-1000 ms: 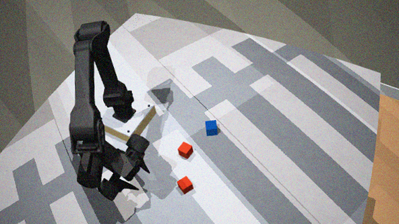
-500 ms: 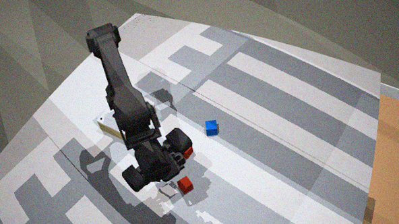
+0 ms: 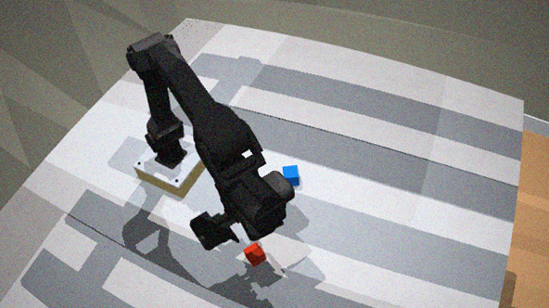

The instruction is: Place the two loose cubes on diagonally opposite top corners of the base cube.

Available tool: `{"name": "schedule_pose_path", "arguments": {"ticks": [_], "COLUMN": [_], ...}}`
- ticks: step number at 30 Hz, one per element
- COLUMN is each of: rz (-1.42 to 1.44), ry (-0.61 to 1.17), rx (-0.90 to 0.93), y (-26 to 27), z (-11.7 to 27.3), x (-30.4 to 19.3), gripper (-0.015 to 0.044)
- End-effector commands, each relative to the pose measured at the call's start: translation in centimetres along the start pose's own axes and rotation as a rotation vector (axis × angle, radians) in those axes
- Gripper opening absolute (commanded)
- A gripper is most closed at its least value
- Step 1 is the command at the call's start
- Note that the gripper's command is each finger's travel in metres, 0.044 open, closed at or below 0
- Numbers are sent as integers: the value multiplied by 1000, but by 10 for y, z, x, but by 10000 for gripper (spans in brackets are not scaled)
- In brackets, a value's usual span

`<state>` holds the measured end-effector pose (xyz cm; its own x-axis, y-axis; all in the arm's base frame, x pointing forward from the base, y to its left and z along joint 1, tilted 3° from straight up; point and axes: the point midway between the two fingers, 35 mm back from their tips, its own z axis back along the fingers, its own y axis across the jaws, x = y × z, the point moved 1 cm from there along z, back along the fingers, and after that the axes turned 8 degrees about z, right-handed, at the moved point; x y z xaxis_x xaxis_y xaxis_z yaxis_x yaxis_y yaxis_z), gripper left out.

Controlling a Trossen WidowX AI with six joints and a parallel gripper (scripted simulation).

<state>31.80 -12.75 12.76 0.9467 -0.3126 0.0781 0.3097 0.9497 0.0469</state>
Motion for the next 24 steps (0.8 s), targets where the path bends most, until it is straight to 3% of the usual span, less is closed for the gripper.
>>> {"name": "schedule_pose_path", "arguments": {"ticks": [1,4,24], "rz": [-7,-5,-4], "ry": [21,23,23], "rx": [0,-4,-4], "y": [0,0,-1], "z": [-29,-50,-84], "x": [-4,-5,-6], "gripper": [265,265,265]}}
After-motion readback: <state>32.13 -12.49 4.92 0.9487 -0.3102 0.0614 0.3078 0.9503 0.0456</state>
